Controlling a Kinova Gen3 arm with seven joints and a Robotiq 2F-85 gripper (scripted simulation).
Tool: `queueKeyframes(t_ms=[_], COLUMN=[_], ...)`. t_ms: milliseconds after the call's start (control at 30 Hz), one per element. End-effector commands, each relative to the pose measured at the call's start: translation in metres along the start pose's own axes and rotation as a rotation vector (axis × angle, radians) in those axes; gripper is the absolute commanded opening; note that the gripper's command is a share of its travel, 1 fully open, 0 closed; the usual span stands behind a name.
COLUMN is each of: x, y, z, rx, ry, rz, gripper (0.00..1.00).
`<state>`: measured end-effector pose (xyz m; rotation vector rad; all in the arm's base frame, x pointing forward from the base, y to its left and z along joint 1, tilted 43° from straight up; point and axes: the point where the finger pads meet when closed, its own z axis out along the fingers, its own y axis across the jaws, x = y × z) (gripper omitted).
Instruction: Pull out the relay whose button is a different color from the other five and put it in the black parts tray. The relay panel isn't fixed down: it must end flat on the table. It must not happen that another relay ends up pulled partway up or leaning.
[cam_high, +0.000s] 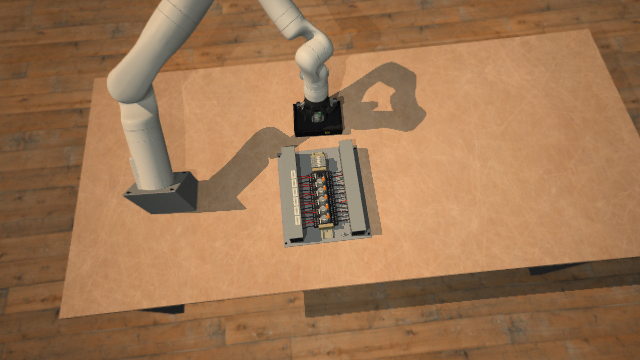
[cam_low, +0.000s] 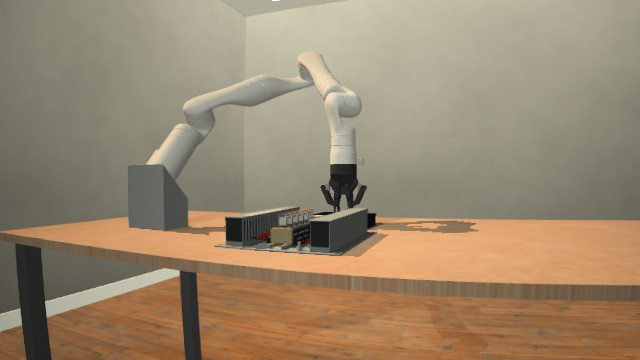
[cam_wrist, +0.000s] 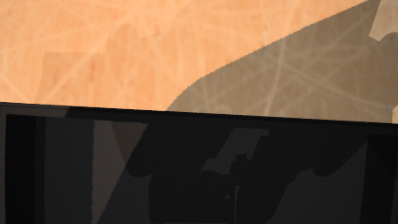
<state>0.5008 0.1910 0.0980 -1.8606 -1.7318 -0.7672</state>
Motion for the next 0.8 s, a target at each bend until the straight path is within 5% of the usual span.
queueKeyframes(t_ms=[0, 300, 333, 767], x=[-0.0001, -0.0001, -0.0001, -0.0001], y=[0.0007, 0.0007, 0.0007, 0.0007], z=[-0.0009, -0.0009, -0.0009, -0.0009], rx=[-0.002, -0.002, -0.002, -0.002], ry=[0.000, 0.000, 0.000, 0.000], rz=[0.000, 0.000, 0.000, 0.000], gripper=[0.00, 0.00, 0.61, 0.61])
